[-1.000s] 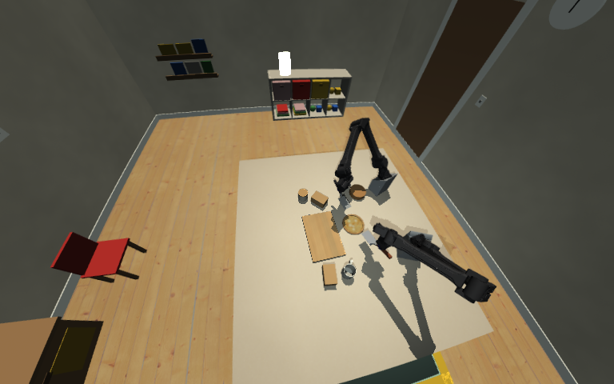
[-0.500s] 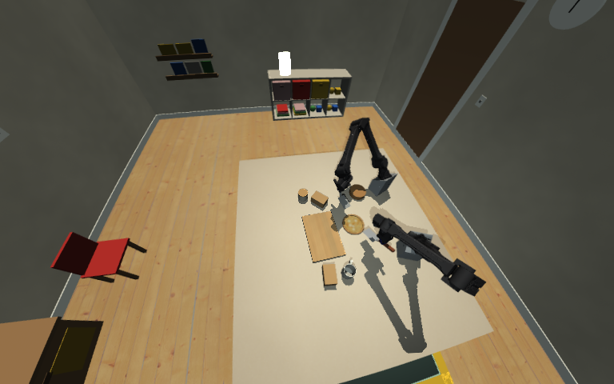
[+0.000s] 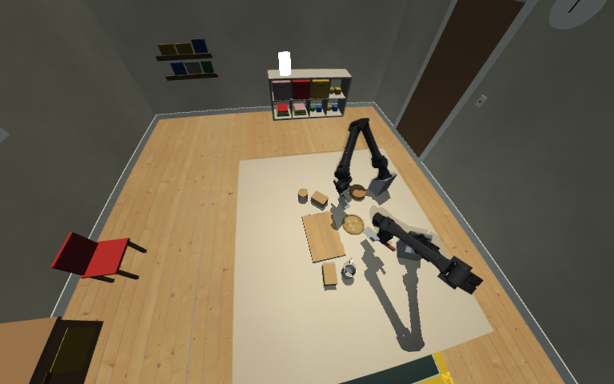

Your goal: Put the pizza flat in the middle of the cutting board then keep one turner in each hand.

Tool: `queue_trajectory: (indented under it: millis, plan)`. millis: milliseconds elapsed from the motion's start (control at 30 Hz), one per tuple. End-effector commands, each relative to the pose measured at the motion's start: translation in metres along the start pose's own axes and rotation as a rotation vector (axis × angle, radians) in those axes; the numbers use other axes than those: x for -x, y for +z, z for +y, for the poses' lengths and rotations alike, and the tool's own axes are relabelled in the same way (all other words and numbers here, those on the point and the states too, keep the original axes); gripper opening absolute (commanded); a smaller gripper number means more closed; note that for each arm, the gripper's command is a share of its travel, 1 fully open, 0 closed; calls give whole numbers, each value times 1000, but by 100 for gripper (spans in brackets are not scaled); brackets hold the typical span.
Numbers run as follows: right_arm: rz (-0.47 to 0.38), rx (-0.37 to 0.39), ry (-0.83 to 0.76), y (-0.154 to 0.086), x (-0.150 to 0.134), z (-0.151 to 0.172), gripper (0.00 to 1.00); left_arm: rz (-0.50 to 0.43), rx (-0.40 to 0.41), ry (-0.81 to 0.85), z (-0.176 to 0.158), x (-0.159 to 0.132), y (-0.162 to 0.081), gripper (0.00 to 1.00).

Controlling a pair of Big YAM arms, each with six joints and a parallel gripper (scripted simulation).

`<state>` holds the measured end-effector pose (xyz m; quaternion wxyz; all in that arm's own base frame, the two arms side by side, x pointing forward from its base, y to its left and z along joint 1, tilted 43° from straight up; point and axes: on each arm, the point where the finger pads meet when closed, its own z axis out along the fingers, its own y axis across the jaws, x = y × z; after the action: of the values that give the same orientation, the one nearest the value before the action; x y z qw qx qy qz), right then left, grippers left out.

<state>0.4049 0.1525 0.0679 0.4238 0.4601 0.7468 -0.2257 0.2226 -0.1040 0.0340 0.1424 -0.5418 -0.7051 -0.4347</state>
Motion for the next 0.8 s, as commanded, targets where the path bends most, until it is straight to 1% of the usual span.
queue_trajectory:
  millis: [0,67,167,200,267,300,333,367,467,533,567,633,733,767]
  plan:
    - [-1,8,9,6,7,11,6,3,-8,9,1,4,10,6]
    - [-6,-5,-7,15,2,4,6,1,-7,9,1,6,13,6]
    - [-6,-6,-10,20,0,3,6,-8,-3,6,2,8,16,6]
    - [-3,15,3,10,-1,7,6,-18,4,-12,6,11,11,6]
    - [-3,15,3,10,-1,7,6,-18,4,-12,6,11,11,6]
    - [2,36,13,7,5,15,6,-2,-4,12,1,8,21,6]
    - [-2,9,11,20,6,6,6,0,-6,12,1,8,24,6]
    - [-6,-3,-7,28,-1,4,6,1,-7,12,1,9,27,6]
    - [-6,-8,-11,35,-3,3,6,3,-7,12,0,10,32,6]
    - [-6,5,-20,33,-8,4,6,-8,-1,9,2,12,33,6]
    - [-1,13,-14,31,-7,6,6,-12,0,4,4,14,33,6]
    - [-2,12,18,36,3,11,6,-3,-4,10,1,13,40,6]
    - [-7,-6,-8,49,-7,3,6,1,-5,12,1,14,47,6]
    - [-4,2,-3,44,-11,3,6,4,-4,2,0,13,46,6]
